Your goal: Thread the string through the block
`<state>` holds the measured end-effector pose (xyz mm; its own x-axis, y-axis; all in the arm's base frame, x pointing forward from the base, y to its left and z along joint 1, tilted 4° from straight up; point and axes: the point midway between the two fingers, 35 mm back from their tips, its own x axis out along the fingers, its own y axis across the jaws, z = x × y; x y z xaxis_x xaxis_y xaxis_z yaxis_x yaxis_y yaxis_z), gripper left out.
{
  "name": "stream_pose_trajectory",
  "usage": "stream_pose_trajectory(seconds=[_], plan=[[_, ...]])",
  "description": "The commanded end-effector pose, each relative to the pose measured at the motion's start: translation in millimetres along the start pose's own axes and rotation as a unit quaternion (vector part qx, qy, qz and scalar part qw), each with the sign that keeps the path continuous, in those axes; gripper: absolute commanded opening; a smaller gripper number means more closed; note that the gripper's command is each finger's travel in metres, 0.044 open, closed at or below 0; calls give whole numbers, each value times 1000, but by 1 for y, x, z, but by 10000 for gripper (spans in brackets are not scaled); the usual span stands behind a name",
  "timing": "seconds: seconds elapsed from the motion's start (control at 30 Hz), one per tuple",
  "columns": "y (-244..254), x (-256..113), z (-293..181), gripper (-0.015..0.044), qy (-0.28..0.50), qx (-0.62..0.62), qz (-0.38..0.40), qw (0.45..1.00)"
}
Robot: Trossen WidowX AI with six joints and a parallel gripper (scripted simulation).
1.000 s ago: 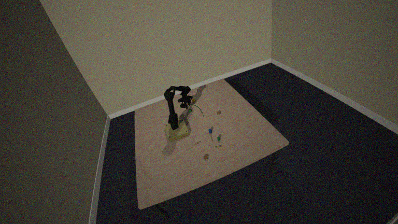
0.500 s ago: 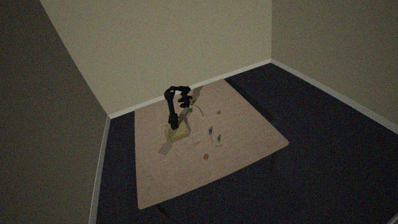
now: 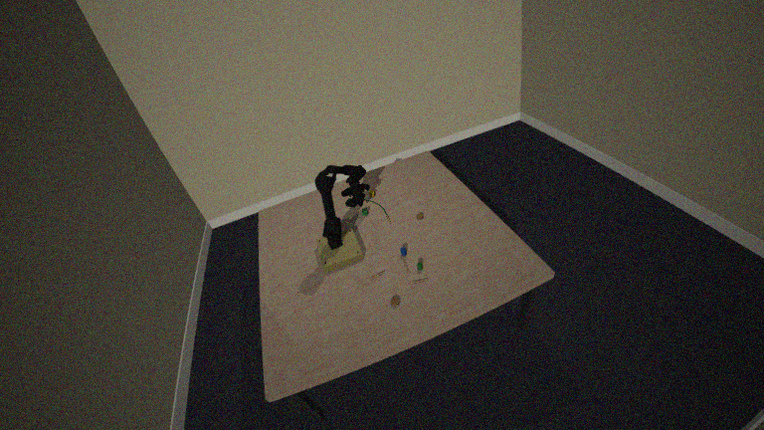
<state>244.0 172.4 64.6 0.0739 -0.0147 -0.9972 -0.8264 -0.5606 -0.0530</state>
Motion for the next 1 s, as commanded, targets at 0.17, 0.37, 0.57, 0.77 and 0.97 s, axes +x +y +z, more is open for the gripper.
stream_pose_trajectory(seconds=[0.17, 0.37, 0.57, 0.77, 0.97], plan=[[0, 0, 0, 157, 0, 0, 0, 1000], [0, 0, 0, 217, 0, 0, 0, 1000], [0, 0, 0, 59, 0, 0, 0, 1000], [0, 0, 0, 0, 0, 0, 0, 1000], [0, 0, 0, 0, 0, 0, 0, 1000]])
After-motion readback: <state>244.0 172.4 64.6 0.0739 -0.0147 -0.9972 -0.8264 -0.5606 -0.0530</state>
